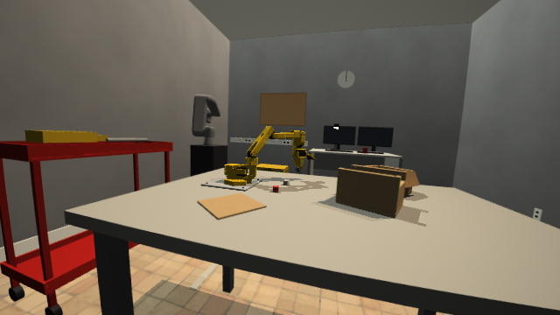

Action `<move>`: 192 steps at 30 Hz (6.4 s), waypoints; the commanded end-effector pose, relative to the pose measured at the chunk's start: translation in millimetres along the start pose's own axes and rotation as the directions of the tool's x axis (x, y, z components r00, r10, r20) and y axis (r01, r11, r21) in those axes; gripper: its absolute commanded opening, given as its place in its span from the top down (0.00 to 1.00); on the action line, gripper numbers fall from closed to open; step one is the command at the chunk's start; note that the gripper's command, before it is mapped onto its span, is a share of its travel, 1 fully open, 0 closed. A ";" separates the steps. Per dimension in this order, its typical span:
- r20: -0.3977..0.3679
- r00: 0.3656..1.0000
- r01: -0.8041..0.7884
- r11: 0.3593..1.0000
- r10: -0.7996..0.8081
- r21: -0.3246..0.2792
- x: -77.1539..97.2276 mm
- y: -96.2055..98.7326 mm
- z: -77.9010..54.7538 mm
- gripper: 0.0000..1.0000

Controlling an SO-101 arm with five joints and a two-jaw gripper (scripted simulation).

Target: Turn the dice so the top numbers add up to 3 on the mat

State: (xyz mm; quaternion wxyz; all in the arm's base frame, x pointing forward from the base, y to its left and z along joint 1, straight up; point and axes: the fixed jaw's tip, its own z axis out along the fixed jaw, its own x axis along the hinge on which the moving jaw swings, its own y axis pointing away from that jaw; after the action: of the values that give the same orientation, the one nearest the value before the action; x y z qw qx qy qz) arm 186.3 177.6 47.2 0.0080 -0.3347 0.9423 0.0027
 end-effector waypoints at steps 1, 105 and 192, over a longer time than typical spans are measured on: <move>0.011 1.000 0.004 1.000 -0.004 -0.002 1.7 3.0 -5.8 1.00; 0.904 0.424 0.143 0.990 -0.048 -0.015 22.3 22.8 -3.5 1.00; 0.916 0.396 0.152 0.988 -0.061 0.001 26.8 22.5 10.8 1.00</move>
State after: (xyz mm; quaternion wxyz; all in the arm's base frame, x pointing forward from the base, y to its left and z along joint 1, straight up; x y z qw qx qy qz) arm 152.4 175.4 35.8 0.5022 -0.3330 0.7672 0.2199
